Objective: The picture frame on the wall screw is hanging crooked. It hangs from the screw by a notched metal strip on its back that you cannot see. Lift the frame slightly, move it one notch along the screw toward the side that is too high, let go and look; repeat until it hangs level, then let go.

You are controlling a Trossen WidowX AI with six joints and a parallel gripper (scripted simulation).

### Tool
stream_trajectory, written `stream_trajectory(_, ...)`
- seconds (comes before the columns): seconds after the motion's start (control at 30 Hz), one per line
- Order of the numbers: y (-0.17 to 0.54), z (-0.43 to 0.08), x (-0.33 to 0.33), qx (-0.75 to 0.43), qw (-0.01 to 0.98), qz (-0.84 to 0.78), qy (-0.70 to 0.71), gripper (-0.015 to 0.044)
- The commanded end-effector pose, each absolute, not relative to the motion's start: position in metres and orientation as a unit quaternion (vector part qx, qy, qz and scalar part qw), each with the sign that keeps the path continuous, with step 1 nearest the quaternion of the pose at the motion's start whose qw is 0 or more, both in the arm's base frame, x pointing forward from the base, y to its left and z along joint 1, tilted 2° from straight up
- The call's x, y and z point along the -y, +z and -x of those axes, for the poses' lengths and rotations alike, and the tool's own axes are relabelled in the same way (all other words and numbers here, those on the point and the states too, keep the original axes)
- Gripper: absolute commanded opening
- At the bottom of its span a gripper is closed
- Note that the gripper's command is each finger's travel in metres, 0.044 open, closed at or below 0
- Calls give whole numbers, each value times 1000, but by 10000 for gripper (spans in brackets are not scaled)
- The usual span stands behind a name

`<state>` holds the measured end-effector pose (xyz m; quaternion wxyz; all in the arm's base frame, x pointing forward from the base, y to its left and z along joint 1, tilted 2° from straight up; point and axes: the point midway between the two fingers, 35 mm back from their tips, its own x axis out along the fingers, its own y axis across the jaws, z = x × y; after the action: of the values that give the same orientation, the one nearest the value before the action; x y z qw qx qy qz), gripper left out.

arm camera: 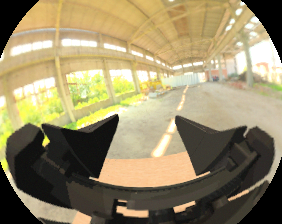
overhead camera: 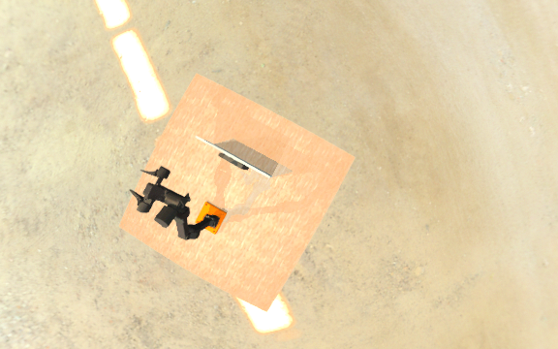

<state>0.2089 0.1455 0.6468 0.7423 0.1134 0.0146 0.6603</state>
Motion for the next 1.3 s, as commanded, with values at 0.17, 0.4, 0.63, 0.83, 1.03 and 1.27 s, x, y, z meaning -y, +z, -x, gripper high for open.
stream_trajectory(0.17, 648, -199, -150, -9, 754, -226, 617, 260)
stream_trajectory(0.4, 622, -191, -139, -5, 763, -383, 521, 260)
stream_trajectory(0.63, 562, -190, -113, 2, 765, -509, 395, 260)
stream_trajectory(0.83, 487, -191, -82, 10, 760, -589, 273, 260)
stream_trajectory(1.03, 397, -192, -49, 25, 755, -639, 145, 260)
stream_trajectory(1.27, 290, -192, -12, 55, 752, -657, 0, 260)
